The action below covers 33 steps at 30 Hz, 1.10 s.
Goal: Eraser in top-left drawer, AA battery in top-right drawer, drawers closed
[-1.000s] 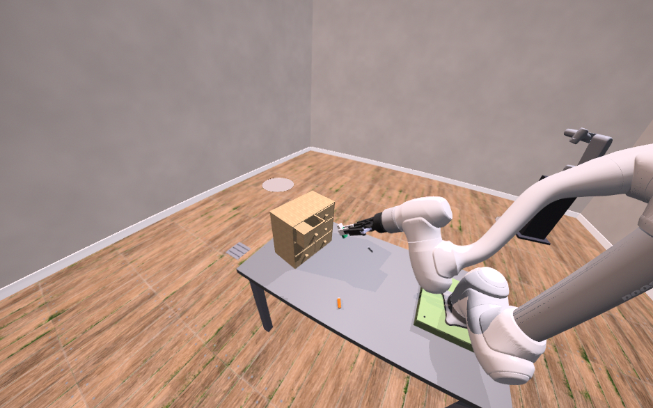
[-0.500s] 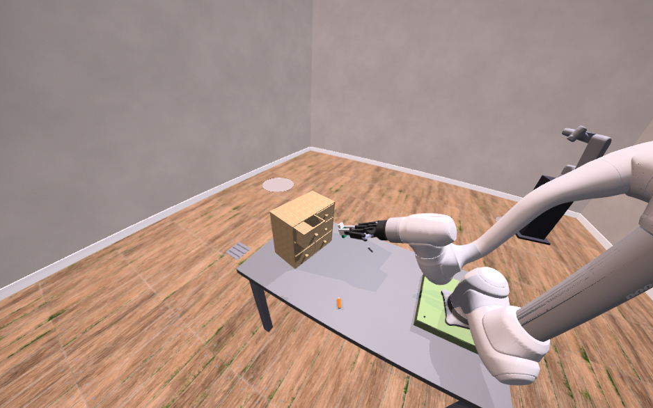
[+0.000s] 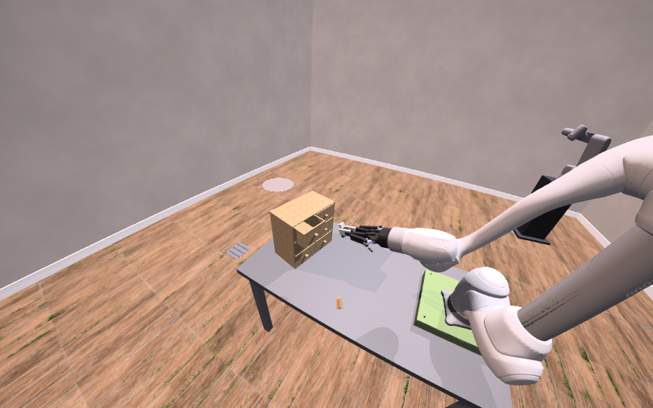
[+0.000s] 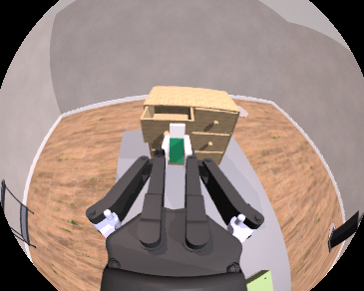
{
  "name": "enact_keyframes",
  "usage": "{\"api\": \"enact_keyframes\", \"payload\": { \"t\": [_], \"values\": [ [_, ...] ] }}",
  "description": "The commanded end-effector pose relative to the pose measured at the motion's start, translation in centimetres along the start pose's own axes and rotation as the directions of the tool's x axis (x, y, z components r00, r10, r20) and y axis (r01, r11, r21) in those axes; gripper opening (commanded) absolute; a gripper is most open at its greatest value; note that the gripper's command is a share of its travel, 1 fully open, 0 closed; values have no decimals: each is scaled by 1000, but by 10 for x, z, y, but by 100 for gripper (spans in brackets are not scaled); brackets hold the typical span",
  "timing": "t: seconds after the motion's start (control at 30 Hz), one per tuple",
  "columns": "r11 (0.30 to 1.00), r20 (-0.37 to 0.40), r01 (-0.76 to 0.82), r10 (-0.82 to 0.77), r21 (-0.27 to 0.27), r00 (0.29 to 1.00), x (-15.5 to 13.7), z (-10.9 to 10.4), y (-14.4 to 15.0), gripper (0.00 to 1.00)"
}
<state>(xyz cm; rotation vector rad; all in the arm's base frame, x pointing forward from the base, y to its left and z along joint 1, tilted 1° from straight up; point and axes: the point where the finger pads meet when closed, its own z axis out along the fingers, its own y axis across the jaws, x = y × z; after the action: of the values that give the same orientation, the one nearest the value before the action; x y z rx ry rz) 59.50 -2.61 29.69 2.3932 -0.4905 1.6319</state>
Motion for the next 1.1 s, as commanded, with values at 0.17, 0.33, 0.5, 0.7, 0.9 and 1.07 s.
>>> {"api": "enact_keyframes", "payload": {
  "t": [0.17,0.33,0.5,0.7,0.9,1.07],
  "values": [
    [1000,-21,-1,1,2,1000,-1,0,0,11],
    [1000,-23,-1,1,2,1000,-1,0,0,11],
    [1000,-23,-1,1,2,1000,0,0,0,11],
    [1000,-23,-1,1,2,1000,0,2,0,11],
    [1000,-23,-1,1,2,1000,2,8,0,11],
    [1000,-23,-1,1,2,1000,6,16,0,11]
  ]
}}
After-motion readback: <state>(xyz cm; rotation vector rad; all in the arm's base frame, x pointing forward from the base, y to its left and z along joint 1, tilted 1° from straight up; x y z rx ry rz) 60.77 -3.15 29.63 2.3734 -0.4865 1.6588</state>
